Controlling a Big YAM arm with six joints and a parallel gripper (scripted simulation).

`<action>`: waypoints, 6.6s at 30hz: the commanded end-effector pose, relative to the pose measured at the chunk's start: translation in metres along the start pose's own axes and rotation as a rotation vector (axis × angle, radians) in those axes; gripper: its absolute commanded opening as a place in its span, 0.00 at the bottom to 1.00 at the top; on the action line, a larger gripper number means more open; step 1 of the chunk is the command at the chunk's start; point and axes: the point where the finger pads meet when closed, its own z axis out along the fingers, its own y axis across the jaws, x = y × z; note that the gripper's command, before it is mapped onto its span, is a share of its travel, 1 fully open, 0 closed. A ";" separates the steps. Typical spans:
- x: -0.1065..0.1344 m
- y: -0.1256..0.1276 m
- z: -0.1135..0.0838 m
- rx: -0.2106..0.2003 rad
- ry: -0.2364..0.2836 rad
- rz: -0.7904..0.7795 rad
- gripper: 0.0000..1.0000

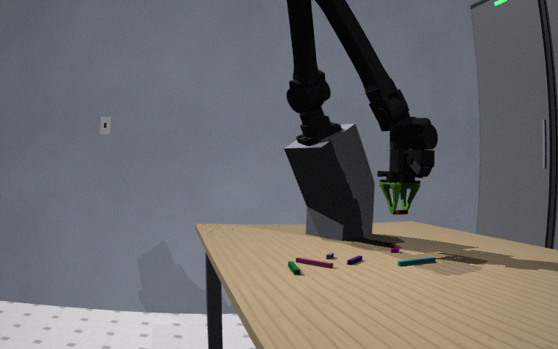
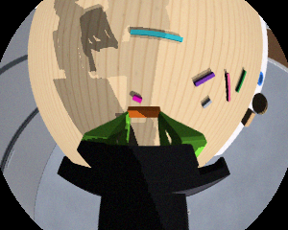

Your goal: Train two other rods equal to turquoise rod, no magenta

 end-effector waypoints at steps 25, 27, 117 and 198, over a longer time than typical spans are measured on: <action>-0.015 0.030 -0.003 0.000 -0.020 -0.522 0.35; -0.014 0.032 -0.003 0.001 -0.011 -0.587 0.35; -0.012 0.030 0.087 0.000 -0.008 -0.693 0.35; -0.008 0.037 0.088 -0.002 -0.004 -0.715 0.35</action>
